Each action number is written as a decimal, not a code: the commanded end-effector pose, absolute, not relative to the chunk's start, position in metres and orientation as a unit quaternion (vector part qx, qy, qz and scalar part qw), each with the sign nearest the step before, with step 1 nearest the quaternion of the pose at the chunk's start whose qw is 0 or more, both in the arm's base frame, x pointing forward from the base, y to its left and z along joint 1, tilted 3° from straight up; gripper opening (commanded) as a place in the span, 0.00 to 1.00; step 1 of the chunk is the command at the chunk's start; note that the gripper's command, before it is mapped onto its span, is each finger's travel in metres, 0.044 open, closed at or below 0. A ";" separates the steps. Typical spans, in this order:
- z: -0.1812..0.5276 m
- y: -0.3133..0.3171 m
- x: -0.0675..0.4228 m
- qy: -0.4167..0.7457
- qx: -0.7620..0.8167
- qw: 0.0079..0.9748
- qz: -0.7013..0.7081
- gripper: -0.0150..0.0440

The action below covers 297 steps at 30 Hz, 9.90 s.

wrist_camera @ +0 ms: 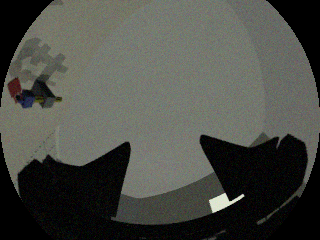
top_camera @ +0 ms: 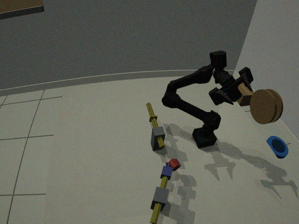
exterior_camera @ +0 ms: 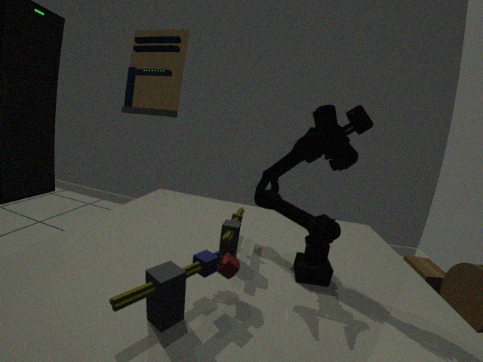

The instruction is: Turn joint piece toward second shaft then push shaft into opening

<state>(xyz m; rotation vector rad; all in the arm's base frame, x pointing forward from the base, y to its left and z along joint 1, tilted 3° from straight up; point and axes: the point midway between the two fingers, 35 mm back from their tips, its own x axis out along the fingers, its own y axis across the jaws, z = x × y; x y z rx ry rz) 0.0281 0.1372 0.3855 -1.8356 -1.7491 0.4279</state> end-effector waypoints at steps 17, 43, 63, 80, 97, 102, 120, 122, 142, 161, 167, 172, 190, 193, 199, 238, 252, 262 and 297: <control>0.379 0.152 0.022 -0.609 -0.701 0.310 0.205 1.00; 0.354 0.184 0.022 -0.485 -0.700 0.394 0.346 1.00; 0.324 0.207 0.038 -0.330 -0.683 0.477 0.443 1.00; 0.294 0.218 0.060 -0.160 -0.646 0.559 0.495 1.00; 0.263 0.221 0.088 0.034 -0.578 0.643 0.501 1.00; 0.253 0.219 0.097 0.093 -0.552 0.667 0.492 1.00; 0.220 0.207 0.127 0.308 -0.433 0.736 0.419 1.00; 0.216 0.205 0.129 0.331 -0.417 0.742 0.408 1.00; 0.186 0.182 0.152 0.535 -0.237 0.772 0.251 1.00; 0.163 0.156 0.167 0.671 -0.044 0.739 0.040 1.00; 0.160 0.153 0.168 0.684 -0.019 0.729 0.010 1.00; 0.160 0.153 0.168 0.681 -0.046 0.730 0.036 1.00; 0.156 0.152 0.167 0.629 -0.246 0.704 0.219 1.00; 0.156 0.152 0.166 0.616 -0.279 0.694 0.248 1.00; 0.154 0.152 0.166 0.585 -0.343 0.670 0.302 1.00; 0.146 0.151 0.163 0.289 -0.682 0.381 0.554 1.00; 0.143 0.151 0.162 0.157 -0.755 0.232 0.592 1.00; 0.141 0.150 0.162 0.061 -0.788 0.118 0.601 1.00; 0.089 0.152 0.166 -0.103 -0.803 -0.092 0.579 1.00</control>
